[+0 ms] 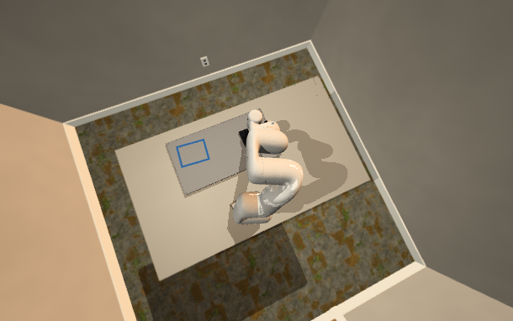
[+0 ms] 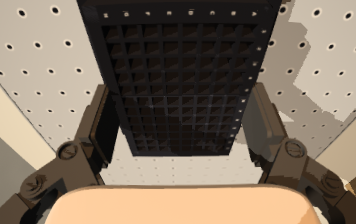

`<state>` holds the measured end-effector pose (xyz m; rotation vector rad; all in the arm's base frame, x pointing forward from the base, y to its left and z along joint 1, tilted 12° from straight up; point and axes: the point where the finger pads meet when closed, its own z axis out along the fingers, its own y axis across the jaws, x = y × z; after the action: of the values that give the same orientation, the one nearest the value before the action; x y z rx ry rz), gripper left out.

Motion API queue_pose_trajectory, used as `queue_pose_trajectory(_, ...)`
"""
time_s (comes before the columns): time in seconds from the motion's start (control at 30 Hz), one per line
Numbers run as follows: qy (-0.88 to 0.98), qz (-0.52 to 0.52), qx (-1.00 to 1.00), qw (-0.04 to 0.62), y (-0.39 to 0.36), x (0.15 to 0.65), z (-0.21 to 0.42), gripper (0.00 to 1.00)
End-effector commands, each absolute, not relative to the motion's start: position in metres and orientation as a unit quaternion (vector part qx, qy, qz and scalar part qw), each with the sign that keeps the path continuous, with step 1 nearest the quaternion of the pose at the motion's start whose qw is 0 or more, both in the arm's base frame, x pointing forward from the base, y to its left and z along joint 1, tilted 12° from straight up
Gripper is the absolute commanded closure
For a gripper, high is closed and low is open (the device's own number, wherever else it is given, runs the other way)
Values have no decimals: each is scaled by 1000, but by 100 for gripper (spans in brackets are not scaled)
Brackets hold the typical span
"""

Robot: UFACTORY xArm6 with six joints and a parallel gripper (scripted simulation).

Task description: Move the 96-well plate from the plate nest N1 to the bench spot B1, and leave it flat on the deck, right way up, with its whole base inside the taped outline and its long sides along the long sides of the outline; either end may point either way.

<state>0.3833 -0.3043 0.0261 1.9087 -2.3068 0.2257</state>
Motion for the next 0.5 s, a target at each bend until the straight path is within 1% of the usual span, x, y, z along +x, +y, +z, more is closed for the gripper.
queue_pose_trajectory(0.0, -766, 77, 634, 69, -304, 385, 34, 100)
queue_pose_trajectory(0.47, -766, 77, 634, 69, -300, 385, 53, 100)
